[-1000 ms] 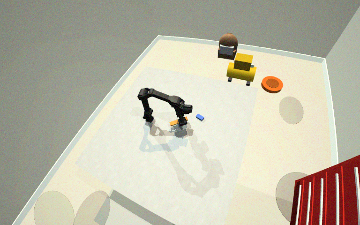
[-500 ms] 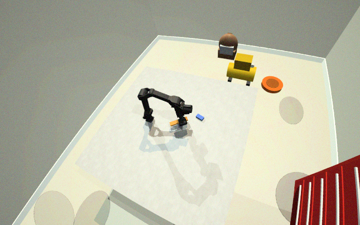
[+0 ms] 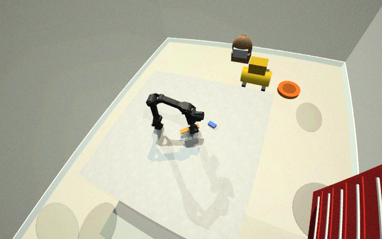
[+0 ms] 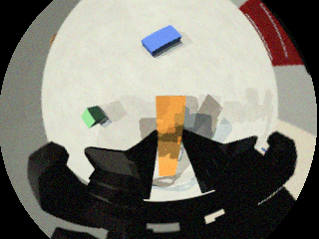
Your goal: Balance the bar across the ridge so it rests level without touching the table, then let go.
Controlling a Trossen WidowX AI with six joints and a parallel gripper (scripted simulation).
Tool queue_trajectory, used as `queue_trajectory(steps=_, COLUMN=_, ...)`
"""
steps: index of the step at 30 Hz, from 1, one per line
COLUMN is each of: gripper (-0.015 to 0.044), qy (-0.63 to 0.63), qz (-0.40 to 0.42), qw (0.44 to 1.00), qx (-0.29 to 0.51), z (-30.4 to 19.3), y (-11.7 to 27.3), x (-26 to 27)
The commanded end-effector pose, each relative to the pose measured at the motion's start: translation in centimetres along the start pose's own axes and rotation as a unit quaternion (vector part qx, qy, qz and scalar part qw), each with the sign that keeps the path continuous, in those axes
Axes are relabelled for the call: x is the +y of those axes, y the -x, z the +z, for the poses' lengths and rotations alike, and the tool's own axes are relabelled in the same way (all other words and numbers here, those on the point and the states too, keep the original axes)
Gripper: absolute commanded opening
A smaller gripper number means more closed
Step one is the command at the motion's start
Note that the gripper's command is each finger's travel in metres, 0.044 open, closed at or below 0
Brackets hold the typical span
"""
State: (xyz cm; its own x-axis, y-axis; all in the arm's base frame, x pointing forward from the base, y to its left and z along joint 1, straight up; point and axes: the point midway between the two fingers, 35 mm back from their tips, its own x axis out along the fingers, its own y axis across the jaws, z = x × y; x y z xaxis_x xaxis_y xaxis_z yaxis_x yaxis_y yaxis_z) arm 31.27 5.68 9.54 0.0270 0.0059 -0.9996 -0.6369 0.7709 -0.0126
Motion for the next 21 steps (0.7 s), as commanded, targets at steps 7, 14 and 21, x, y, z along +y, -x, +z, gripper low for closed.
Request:
queue_trajectory(steps=7, gripper=0.0, qy=0.001, qz=0.0, qw=1.0, qx=0.002, z=-0.01, y=-0.22, x=-0.01)
queue_trajectory(steps=14, gripper=0.0, qy=0.001, qz=0.0, qw=1.0, qx=0.002, z=-0.01, y=-0.27, x=-0.01)
queue_trajectory(steps=21, gripper=0.0, qy=0.001, qz=0.0, qw=1.0, qx=0.002, z=-0.01, y=-0.33, x=-0.01)
